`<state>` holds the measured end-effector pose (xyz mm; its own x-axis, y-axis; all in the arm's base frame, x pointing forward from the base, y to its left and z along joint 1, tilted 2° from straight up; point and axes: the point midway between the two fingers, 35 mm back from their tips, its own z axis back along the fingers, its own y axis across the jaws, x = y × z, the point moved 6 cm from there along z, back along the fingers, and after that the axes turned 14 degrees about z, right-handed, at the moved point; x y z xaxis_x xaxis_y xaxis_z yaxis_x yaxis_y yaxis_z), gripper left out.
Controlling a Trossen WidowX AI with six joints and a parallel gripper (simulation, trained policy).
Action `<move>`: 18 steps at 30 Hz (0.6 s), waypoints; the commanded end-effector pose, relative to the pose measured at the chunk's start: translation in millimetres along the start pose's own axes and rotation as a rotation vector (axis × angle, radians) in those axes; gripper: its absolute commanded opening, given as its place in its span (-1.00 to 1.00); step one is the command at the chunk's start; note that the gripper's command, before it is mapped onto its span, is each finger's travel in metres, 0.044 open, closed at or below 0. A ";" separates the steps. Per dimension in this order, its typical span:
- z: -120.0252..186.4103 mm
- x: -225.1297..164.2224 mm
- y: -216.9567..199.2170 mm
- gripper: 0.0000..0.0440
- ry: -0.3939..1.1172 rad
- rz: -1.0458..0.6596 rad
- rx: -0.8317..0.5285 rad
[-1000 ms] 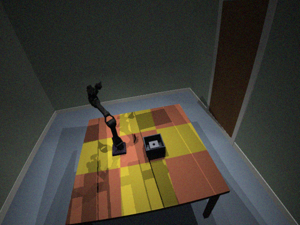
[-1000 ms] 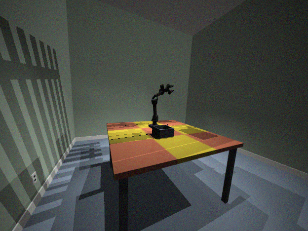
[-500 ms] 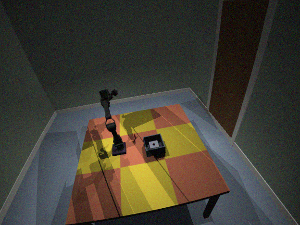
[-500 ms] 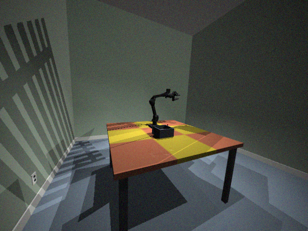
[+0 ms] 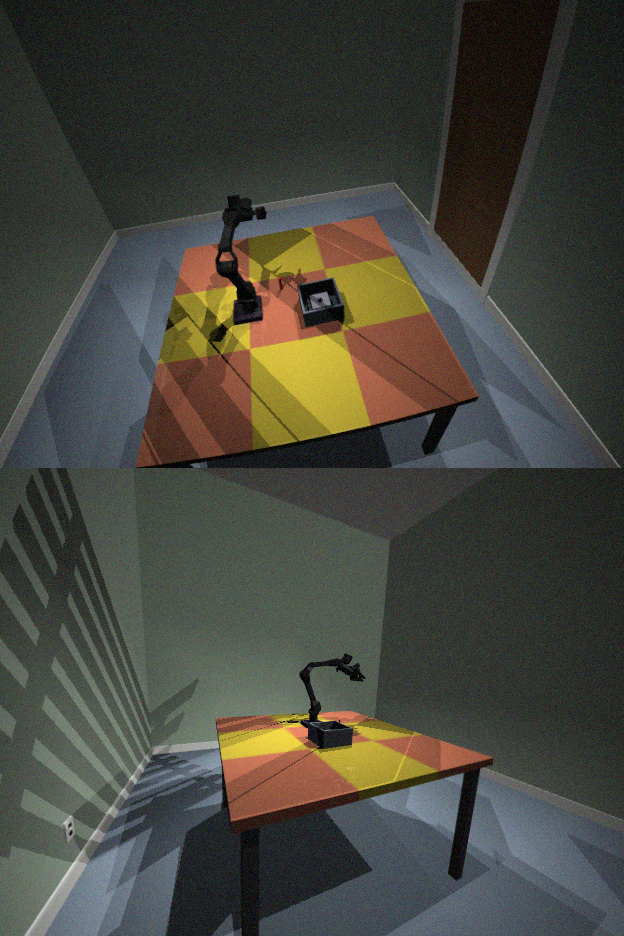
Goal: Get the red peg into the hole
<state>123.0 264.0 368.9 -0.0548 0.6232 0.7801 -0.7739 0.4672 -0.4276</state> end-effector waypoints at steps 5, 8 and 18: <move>-9.0 -43.0 -14.3 1.00 0.181 -0.198 -0.002; -11.1 -58.9 -19.6 1.00 0.252 -0.279 -0.013; -13.6 -109.3 -31.6 1.00 0.482 -0.546 -0.069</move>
<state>160.8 198.1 301.8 0.5526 0.5214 0.6503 -0.6127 0.7830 -0.1072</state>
